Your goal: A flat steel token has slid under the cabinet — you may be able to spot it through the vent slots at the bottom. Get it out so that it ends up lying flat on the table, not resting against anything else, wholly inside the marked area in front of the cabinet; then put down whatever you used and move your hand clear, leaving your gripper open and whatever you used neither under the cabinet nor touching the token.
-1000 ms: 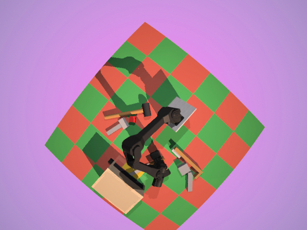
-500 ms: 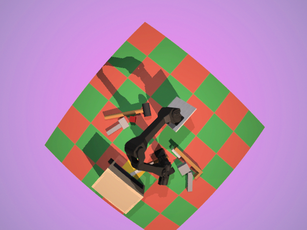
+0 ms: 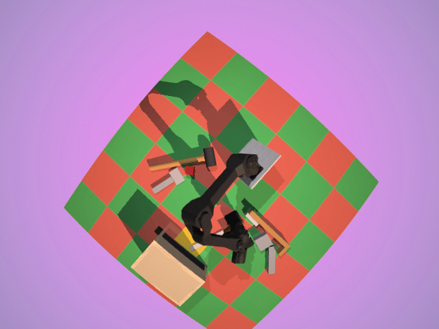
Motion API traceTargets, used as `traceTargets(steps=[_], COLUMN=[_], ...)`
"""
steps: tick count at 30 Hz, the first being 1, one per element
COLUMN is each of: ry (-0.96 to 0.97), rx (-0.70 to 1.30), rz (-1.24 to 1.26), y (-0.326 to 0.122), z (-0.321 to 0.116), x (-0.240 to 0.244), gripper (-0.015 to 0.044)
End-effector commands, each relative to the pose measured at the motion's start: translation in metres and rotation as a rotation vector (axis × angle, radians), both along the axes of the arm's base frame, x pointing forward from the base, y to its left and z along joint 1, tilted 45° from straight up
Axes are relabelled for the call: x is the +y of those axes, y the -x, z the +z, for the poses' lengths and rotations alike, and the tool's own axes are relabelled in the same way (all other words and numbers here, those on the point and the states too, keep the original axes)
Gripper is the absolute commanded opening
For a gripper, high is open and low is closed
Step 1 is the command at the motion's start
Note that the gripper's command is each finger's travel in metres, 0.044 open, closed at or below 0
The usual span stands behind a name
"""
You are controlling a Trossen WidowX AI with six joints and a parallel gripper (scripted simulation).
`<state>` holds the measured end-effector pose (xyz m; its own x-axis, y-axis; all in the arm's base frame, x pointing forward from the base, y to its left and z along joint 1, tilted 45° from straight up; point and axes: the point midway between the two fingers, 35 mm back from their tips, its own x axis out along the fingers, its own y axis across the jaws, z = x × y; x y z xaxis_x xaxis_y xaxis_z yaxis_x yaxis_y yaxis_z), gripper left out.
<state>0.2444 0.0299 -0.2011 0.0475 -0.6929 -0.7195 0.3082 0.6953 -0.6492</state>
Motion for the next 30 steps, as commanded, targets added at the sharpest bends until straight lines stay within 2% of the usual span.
traceTargets(steps=[1,30], ry=[0.000,0.010], rx=[-0.001,0.109], rz=[-0.001,0.110], y=[0.0022,0.0102], z=[0.0001,-0.0001], x=[0.0012,0.0055], gripper=[0.0000,0.0000])
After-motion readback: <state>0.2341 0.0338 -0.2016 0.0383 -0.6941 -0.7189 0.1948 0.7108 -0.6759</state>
